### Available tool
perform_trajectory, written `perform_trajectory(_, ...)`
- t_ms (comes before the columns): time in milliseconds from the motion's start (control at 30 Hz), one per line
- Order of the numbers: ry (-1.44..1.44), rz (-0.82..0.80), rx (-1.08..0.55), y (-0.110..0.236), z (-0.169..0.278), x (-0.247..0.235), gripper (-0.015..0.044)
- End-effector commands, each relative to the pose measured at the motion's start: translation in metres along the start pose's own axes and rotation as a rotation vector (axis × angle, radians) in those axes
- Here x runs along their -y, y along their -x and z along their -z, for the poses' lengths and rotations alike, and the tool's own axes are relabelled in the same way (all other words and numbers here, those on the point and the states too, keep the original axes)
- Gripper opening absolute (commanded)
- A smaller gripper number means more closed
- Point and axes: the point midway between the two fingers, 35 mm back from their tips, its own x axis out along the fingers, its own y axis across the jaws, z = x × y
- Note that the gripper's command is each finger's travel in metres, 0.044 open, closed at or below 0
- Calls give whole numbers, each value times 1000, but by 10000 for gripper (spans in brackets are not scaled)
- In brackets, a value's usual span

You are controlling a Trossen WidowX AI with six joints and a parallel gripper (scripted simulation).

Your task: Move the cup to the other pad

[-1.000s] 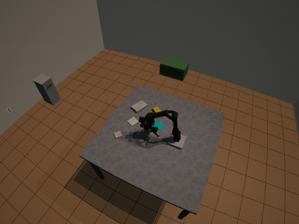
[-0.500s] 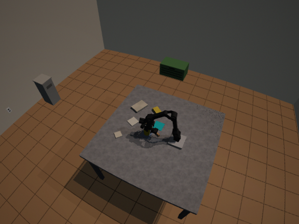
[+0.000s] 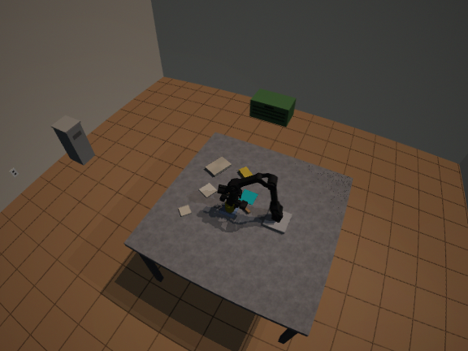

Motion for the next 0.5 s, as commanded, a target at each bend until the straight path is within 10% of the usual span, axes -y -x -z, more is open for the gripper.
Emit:
perform_trajectory(0, 0, -1, 0, 0, 0, 0, 60)
perform_trajectory(467, -1, 0, 1, 11, 0, -1, 0)
